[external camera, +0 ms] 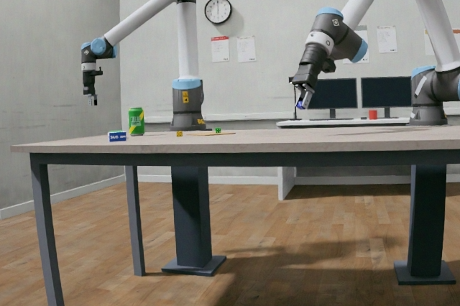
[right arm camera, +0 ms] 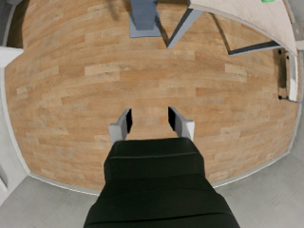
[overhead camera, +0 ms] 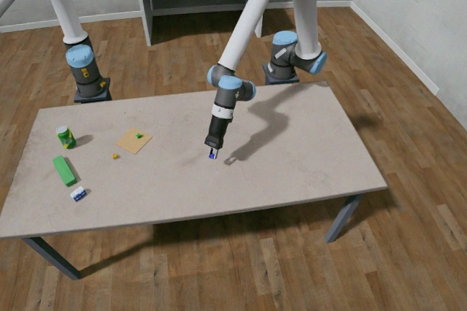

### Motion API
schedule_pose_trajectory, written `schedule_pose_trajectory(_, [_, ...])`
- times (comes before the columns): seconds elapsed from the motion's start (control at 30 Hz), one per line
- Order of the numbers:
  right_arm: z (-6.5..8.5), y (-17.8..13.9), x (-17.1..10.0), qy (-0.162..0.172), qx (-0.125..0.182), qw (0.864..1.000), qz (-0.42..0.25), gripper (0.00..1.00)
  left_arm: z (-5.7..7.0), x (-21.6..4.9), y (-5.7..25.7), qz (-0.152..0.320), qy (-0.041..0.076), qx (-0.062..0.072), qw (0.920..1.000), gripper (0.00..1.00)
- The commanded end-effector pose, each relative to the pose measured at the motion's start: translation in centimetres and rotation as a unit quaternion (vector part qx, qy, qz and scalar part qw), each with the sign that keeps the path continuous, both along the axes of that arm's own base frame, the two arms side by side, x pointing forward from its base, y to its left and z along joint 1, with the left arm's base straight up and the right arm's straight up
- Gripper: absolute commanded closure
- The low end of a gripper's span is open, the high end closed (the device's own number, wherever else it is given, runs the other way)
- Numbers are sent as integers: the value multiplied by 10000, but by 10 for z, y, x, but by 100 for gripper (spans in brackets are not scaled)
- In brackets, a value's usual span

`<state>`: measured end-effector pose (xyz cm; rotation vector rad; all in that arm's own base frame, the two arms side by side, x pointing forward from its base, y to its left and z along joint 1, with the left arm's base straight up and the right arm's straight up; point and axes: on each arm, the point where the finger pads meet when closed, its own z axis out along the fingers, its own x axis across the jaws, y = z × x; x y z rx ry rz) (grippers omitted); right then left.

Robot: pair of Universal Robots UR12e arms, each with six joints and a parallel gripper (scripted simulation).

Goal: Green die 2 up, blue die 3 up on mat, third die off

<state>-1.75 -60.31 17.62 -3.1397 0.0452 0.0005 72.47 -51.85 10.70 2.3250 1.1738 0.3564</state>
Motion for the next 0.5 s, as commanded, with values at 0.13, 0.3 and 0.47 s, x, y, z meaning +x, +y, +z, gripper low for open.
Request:
schedule_pose_trajectory(0.13, [1,-1,0,-2,-8,10000,0,0,1,1,-2,10,-659,-494,9966,60])
schedule_pose_trajectory(0.3, [1,-1,0,-2,-8,10000,0,0,1,0,-1,23,-1131,-843,9900,60])
schedule_pose_trajectory(0.47, [1,-1,0,-2,-8,10000,0,0,1,-2,0,35,-1509,-1123,9822,60])
